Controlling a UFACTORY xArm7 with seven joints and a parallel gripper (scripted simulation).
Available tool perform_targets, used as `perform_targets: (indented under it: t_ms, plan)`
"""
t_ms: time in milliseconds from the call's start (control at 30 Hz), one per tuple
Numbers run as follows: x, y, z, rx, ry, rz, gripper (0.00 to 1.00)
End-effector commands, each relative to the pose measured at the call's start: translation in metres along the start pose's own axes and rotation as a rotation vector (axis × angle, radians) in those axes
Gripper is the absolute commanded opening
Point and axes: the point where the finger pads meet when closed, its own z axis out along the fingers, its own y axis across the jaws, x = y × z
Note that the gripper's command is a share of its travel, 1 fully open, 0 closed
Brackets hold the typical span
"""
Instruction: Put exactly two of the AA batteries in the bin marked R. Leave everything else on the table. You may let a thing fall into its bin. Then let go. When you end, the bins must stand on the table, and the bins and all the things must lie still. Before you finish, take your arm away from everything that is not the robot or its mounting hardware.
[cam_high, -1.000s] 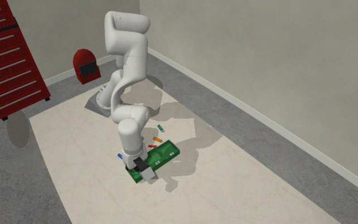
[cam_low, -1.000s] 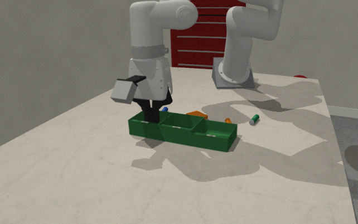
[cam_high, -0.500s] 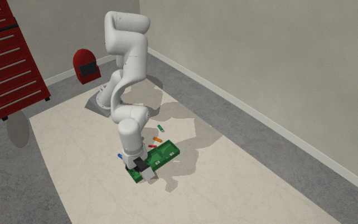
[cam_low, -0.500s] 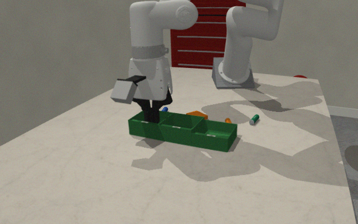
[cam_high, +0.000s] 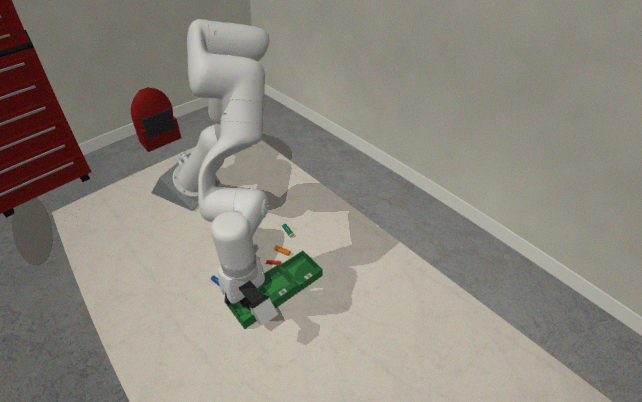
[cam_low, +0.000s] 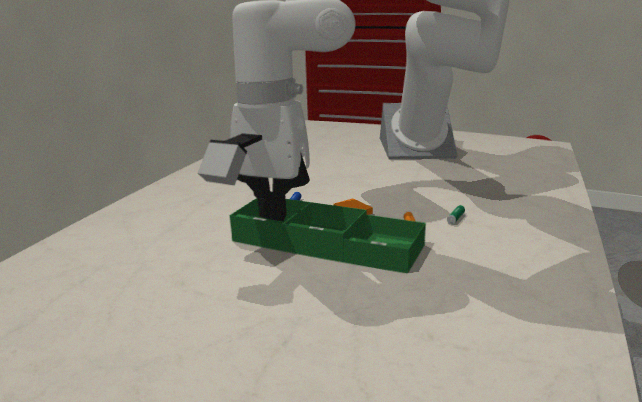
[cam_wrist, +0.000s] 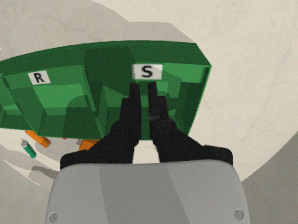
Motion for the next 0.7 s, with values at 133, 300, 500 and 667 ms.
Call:
perform_targets:
  t_ms: [133,300,500,667]
  plan:
    - [0.001,0.001,-0.01,-0.002,0.004,0.0,0.07]
    - [0.001,0.001,-0.016,-0.002,0.004,0.0,0.07]
    - [0.001,0.001,-0.024,-0.002,0.004,0.0,0.07]
    - [0.001,0.001,-0.031,-0.002,0.004,0.0,0.07]
